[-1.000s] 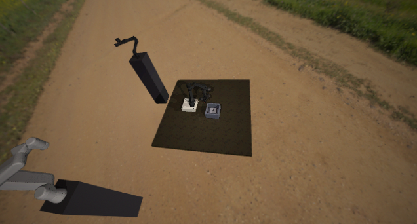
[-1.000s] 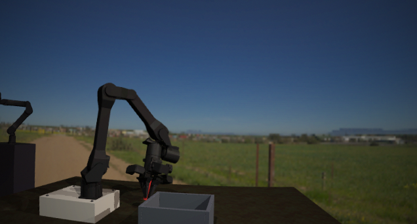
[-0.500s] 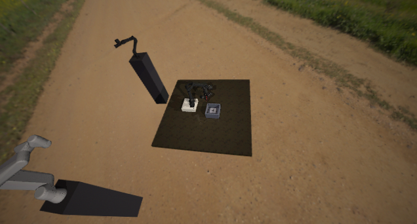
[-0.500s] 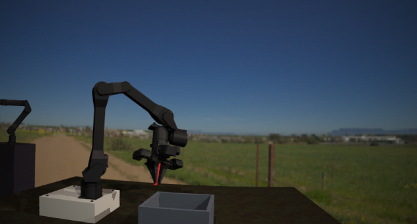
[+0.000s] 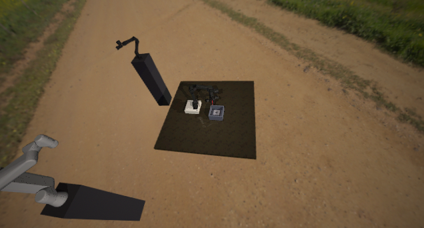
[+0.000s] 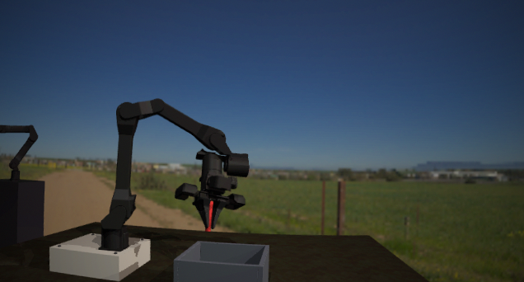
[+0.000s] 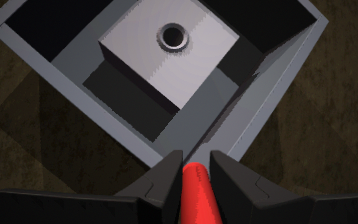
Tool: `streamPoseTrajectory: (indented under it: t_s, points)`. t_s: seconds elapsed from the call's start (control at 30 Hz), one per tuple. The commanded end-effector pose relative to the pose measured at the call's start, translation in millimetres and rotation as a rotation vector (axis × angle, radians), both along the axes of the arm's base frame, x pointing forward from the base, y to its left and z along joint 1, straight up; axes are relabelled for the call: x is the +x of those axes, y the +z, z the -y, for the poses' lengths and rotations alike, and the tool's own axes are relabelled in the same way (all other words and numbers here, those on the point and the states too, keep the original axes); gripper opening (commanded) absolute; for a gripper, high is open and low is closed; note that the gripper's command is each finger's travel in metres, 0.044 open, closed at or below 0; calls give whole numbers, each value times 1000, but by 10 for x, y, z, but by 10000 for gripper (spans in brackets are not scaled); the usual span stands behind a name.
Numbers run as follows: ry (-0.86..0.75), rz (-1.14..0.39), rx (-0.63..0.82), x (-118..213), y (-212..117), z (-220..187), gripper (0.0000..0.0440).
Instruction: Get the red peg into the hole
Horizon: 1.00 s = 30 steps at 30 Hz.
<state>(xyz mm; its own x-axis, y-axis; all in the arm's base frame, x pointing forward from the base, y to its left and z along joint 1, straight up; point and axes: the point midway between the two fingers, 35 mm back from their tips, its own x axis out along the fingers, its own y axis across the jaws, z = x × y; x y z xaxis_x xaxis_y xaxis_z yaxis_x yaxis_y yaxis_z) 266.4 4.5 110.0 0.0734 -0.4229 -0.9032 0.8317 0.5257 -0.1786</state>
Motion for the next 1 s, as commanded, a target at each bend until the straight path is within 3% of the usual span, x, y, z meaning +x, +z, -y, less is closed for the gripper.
streamPoseTrajectory:
  t_s: [0.0, 0.4, 0.87, 0.97]
  points:
    - [-32, 15, -1, 111, -5, 182, 0]
    - [-53, 28, 34, 382, -161, 652, 0]
    - [39, 5, 116, 596, -498, 963, 0]
    - [67, -16, 140, 592, -600, 970, 29]
